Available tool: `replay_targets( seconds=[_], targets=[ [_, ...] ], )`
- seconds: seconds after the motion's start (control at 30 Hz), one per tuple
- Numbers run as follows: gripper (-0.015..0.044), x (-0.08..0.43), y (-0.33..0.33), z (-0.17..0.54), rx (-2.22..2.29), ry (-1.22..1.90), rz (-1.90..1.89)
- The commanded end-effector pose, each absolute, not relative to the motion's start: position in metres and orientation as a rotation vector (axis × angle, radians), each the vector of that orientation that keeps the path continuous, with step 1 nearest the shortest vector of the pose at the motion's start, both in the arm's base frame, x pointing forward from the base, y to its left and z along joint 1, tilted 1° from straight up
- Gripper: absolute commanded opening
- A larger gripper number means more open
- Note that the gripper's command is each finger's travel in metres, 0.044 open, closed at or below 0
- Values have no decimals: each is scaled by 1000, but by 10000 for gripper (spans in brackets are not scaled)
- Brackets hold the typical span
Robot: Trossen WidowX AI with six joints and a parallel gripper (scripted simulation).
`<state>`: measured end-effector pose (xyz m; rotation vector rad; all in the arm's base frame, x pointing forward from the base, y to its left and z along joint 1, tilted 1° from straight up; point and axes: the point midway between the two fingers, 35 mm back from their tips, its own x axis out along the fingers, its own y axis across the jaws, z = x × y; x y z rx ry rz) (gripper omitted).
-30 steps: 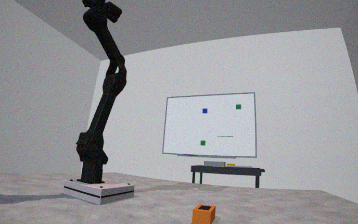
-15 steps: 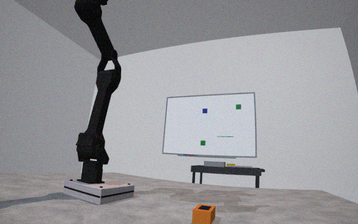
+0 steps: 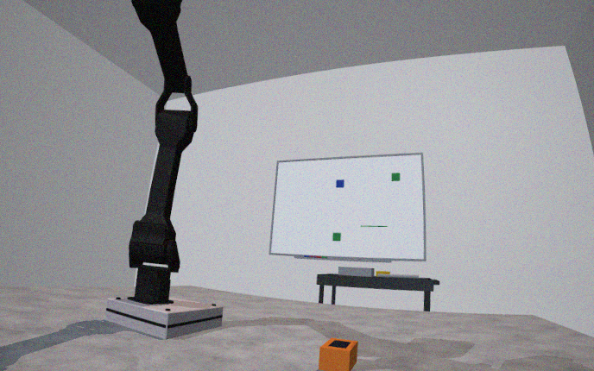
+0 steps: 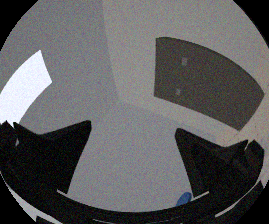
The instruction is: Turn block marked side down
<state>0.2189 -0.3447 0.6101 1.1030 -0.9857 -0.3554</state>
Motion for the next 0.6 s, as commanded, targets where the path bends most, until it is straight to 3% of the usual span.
replay_targets(
  seconds=[0.0,0.27,0.57],
  targets=[
    [440,267,-350,560,1123,-797,-470],
    [440,357,-325,456,1080,-348,-604],
    [440,428,-250,334,908,209,-608]
  ],
)
